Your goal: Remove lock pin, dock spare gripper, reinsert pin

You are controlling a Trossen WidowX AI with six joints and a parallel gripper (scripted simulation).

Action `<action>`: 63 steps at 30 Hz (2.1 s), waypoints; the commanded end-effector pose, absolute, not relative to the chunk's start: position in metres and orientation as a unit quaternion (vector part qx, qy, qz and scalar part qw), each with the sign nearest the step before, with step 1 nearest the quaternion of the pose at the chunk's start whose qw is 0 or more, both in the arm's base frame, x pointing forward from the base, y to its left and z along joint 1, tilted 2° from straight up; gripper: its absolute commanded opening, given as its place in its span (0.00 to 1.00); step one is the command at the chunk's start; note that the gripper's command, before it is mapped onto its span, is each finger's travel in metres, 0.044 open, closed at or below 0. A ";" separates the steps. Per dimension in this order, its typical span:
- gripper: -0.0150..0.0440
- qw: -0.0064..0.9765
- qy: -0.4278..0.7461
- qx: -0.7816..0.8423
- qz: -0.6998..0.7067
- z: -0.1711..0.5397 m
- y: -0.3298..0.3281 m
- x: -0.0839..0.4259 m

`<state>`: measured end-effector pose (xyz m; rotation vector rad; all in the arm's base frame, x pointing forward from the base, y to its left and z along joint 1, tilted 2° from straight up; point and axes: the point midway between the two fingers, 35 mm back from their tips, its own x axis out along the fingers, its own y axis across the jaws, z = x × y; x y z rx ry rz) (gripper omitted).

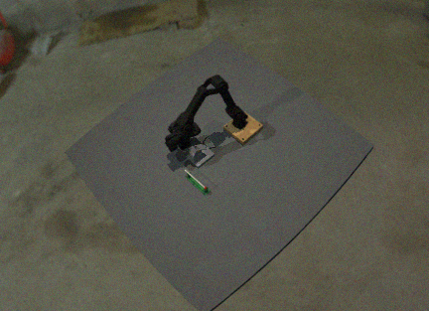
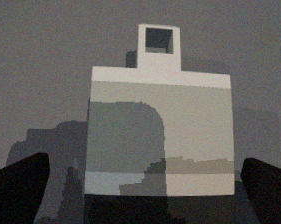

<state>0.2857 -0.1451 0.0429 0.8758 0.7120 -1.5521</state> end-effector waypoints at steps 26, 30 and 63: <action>0.61 0.573 0.303 0.373 -0.664 0.022 -0.145 0.283; 0.43 0.573 0.303 0.373 -0.664 0.027 -0.145 0.284; 0.25 0.572 0.308 0.373 -0.662 0.137 -0.139 0.281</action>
